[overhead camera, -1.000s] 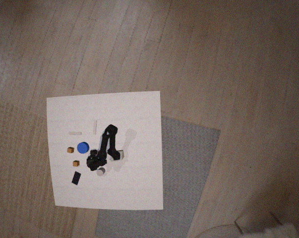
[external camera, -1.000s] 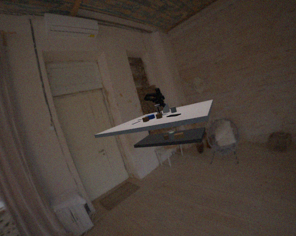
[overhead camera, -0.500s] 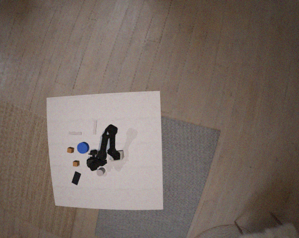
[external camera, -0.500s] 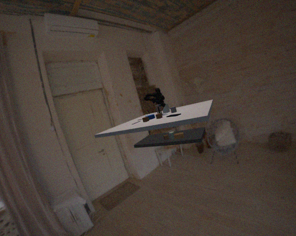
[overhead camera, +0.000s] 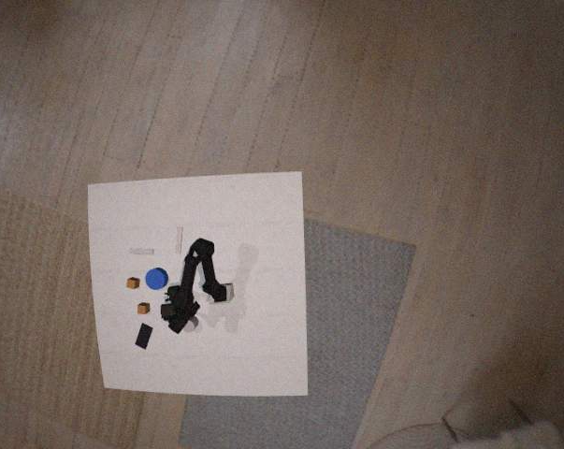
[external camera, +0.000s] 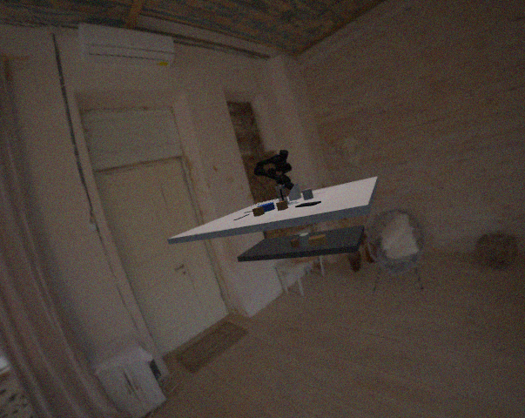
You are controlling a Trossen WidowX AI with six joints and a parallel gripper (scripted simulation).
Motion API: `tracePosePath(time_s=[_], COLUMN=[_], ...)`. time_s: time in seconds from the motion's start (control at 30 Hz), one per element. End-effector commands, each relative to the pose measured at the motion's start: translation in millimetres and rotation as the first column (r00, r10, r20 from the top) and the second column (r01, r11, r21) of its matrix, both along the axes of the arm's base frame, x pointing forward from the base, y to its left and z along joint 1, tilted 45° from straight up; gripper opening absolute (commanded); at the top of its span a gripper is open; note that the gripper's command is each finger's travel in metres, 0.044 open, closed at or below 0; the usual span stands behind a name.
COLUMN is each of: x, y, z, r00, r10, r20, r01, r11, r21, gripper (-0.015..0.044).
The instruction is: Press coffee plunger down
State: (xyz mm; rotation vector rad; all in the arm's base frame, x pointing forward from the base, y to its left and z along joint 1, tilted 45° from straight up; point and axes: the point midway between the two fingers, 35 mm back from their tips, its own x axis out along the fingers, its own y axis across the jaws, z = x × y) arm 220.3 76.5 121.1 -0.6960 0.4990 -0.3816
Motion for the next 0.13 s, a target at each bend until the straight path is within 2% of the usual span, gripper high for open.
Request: tracePosePath(time_s=[0.0,0.1], x=[-7.0,-7.0], y=[21.4,21.4], z=[29.2,29.2], r00=[1.0,1.0], r10=[0.003,0.003], r20=[0.027,0.027], r01=[-0.003,-0.003], r11=[1.0,1.0], r21=[-0.018,-0.018], gripper=[0.044,0.044])
